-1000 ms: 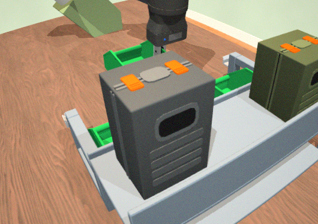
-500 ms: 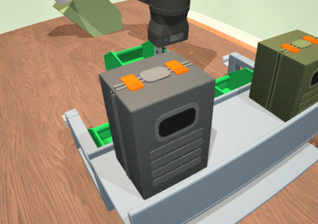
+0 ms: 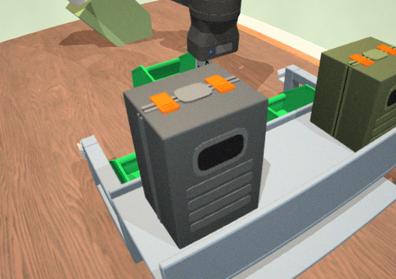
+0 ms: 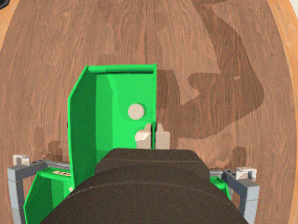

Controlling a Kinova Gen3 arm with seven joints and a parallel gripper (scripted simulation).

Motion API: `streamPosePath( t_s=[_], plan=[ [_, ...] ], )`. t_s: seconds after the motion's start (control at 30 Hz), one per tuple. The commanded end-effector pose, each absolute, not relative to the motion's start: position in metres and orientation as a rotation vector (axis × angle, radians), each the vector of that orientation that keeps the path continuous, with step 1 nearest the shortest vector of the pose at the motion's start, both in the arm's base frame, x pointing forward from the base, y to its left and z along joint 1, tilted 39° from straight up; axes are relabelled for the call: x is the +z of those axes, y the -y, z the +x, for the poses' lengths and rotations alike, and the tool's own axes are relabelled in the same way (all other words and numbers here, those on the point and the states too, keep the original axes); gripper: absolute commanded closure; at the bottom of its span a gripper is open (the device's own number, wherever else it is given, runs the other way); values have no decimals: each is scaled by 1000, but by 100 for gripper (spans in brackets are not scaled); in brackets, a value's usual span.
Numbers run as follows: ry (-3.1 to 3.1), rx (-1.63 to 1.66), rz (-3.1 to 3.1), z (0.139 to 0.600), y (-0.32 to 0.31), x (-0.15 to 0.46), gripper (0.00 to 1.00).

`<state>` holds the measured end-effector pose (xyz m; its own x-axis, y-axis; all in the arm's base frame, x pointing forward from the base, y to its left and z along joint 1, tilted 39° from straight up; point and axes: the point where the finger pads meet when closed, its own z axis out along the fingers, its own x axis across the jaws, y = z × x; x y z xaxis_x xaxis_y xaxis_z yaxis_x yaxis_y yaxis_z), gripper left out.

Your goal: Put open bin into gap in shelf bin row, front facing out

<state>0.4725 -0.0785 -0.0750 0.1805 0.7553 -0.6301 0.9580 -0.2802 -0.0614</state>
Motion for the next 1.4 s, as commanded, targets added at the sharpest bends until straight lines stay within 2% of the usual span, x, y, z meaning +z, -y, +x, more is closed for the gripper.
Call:
streamPosePath(
  t_s=[0.0, 1.37],
  plan=[
    [-1621, -803, 2115, 476, 79, -75, 100],
    [-1621, -803, 2115, 519, 88, -73, 100]
  ],
)
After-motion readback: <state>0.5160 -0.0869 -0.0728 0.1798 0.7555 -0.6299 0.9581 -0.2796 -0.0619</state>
